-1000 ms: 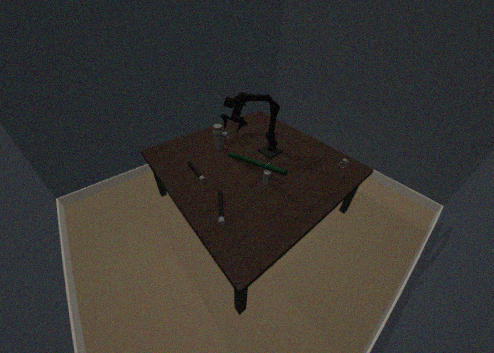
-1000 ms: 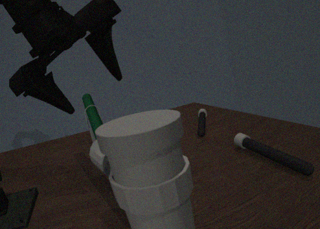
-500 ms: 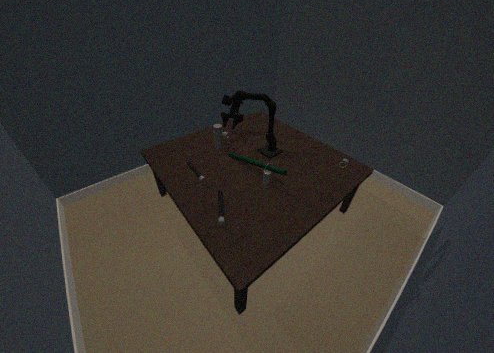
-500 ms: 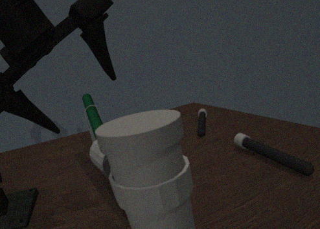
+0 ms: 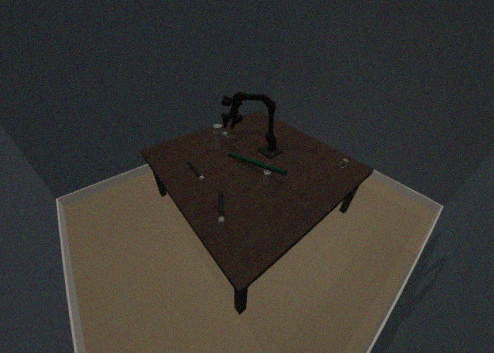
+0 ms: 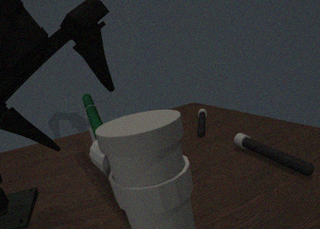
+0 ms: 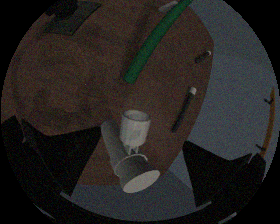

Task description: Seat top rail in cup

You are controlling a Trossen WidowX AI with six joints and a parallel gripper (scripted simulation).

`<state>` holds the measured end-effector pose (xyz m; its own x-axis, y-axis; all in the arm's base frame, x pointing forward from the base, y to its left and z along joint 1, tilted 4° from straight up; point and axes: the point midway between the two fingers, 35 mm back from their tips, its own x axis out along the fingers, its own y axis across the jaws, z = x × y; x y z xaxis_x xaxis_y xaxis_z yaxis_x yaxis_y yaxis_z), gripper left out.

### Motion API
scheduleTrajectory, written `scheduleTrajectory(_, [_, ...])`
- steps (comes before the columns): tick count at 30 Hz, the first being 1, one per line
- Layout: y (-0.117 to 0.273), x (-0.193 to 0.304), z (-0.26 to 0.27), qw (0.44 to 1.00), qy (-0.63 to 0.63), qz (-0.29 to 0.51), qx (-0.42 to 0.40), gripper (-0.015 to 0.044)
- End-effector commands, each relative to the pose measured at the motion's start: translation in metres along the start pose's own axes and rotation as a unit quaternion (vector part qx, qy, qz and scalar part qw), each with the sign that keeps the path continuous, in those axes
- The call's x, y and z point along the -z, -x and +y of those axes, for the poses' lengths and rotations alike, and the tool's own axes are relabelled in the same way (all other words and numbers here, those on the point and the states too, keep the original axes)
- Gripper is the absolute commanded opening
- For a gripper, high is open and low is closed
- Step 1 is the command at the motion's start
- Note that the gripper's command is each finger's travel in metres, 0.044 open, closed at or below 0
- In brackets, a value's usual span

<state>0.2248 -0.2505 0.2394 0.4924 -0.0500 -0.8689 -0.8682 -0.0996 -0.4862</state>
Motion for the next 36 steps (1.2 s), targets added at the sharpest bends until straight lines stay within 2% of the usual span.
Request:
scheduleTrajectory(1, [-0.016, -0.001, 0.010, 1.000, 0.002, -0.003, -0.001, 0.0440])
scheduleTrajectory(36, [-0.065, 0.000, 0.009, 1.000, 0.002, -0.003, 0.000, 0.0440])
